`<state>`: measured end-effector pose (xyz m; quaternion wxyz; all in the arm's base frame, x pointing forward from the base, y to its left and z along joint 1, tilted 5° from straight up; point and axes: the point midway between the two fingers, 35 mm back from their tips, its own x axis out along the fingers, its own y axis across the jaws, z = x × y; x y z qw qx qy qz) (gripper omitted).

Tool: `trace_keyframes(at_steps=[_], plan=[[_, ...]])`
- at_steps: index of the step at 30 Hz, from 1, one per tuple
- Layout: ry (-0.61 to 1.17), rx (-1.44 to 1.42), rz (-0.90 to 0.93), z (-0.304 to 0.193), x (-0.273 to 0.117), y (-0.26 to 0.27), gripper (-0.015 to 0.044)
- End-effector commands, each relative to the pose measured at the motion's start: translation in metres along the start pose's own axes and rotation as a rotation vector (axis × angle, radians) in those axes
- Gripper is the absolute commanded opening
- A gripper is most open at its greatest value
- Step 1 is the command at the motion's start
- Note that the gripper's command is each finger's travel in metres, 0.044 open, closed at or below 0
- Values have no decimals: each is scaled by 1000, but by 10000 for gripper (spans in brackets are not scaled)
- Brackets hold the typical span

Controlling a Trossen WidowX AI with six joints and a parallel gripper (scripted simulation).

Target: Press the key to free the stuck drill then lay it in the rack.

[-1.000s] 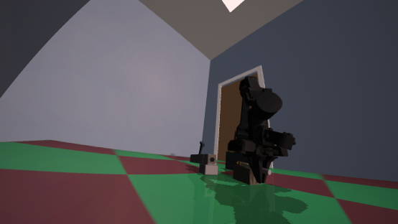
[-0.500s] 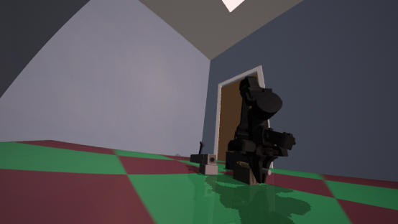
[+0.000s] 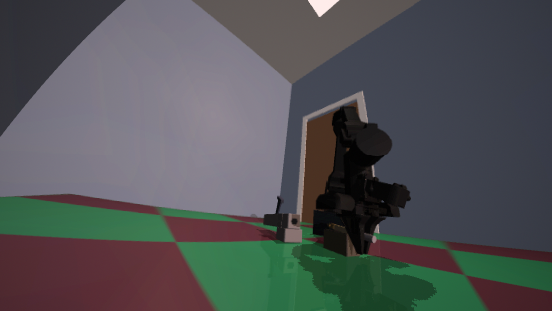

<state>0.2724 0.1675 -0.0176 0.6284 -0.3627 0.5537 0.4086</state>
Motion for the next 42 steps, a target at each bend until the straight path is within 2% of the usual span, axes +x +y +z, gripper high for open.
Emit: trace_keyframes(at_steps=[1,2,19,36,40,42], plan=[[20,4,9,-6,5,2,0],[20,4,9,-6,5,2,0],[2,1,1,0,-2,0,440],[20,4,8,2,-76,0,440],[18,6,14,3,-73,1,440],[-21,-38,8,21,-71,4,440]])
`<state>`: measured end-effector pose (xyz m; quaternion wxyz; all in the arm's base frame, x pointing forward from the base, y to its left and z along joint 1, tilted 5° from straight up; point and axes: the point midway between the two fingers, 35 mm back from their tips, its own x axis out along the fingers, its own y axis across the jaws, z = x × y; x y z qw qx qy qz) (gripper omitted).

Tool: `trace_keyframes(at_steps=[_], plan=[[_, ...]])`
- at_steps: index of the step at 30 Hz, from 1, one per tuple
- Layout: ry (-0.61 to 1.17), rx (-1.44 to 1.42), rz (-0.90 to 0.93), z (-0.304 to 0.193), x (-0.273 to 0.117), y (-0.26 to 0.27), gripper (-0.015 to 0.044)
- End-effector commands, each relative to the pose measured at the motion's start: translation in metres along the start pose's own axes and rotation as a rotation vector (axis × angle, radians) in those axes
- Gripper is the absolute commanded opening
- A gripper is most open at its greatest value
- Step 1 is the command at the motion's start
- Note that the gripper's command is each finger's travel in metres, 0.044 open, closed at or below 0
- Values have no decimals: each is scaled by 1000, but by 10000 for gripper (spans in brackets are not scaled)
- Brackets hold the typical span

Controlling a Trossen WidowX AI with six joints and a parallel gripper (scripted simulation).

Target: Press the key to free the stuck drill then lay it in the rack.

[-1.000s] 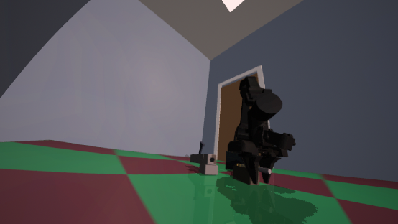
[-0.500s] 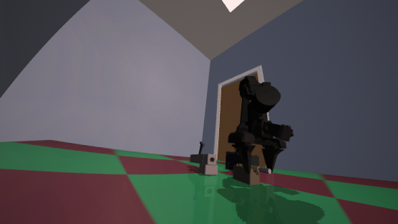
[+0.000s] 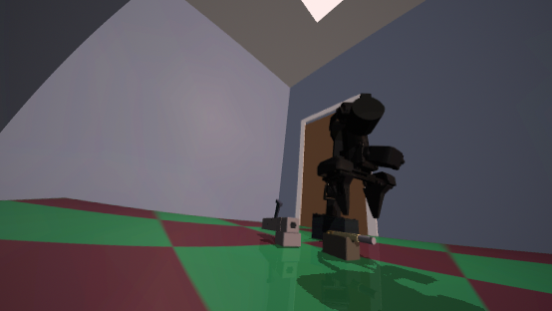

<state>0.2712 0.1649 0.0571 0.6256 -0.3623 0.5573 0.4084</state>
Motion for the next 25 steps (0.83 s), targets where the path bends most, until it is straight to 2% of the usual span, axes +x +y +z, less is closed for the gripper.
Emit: trace_keyframes(at_steps=[1,7,10,17,25], plan=[[-58,-73,-1,28,5,8,440],[-239,-273,-12,106,10,38,440],[-283,-372,1,117,7,67,440],[-464,-552,22,183,2,113,440],[-776,-854,88,271,-15,218,440]])
